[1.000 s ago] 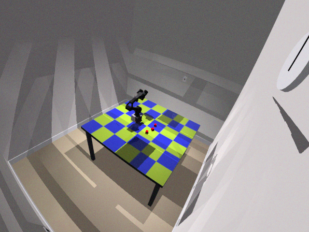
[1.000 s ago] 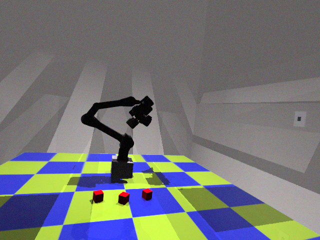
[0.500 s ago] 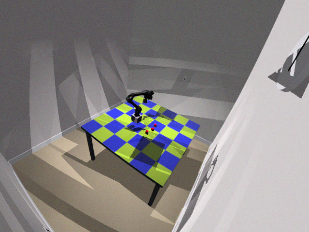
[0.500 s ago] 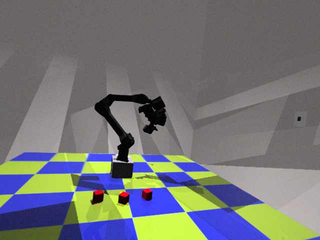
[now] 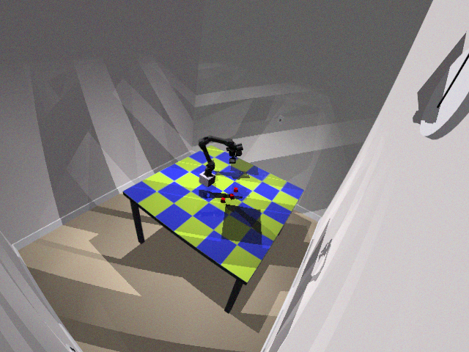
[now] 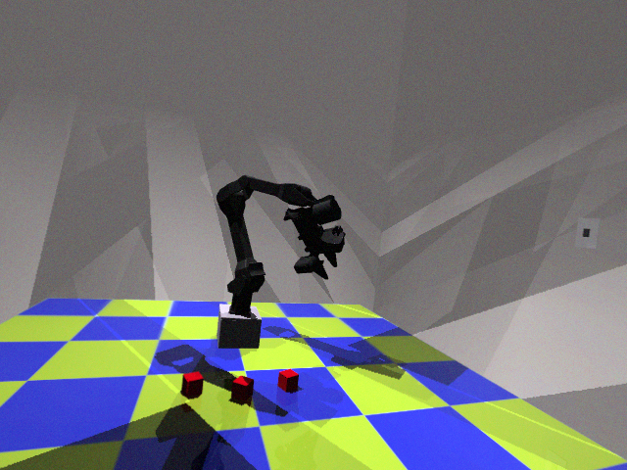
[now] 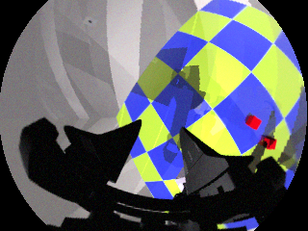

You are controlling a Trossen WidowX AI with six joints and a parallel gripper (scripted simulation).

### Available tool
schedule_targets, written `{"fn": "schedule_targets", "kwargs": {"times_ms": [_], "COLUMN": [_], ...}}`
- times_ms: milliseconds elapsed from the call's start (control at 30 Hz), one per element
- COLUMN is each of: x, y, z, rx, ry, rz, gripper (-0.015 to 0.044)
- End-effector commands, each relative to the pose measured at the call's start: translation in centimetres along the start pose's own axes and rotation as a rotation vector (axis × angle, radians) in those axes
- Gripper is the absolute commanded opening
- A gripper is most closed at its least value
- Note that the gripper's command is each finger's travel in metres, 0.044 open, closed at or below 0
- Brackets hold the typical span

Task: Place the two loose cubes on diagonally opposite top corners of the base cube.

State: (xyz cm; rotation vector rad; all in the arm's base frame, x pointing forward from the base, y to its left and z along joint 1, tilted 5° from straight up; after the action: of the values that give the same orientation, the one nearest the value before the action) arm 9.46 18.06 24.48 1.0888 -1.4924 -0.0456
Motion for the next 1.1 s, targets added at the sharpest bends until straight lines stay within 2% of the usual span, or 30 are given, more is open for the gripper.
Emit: {"fn": "schedule_targets", "kwargs": {"times_ms": [0,433,833,1067], "x": [0.3,2.9,6.9,7.1], "y": [-3.0,-14.6,-26.4,-27.2], "z": [-2.5,-6.8,-5.3,-5.1], "rx": [0.057,0.198,0.287,0.292], "ry": [-0.038,0.034,0.274,0.29], "rz": [0.12,0.448,0.609,0.612], "gripper": [0.0265,0.0265,0.0265,0.0265]}}
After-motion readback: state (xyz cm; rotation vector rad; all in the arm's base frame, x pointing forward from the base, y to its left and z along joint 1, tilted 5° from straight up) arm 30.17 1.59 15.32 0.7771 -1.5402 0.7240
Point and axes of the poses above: the point midway between the two fingers, 35 mm back from their tips, its own x axis back along the fingers, its own y axis across the jaws, z = x × y, the point moved 6 cm from there along x, back along the fingers, and after that the axes turned 4 degrees about -x, right-handed, at the moved point
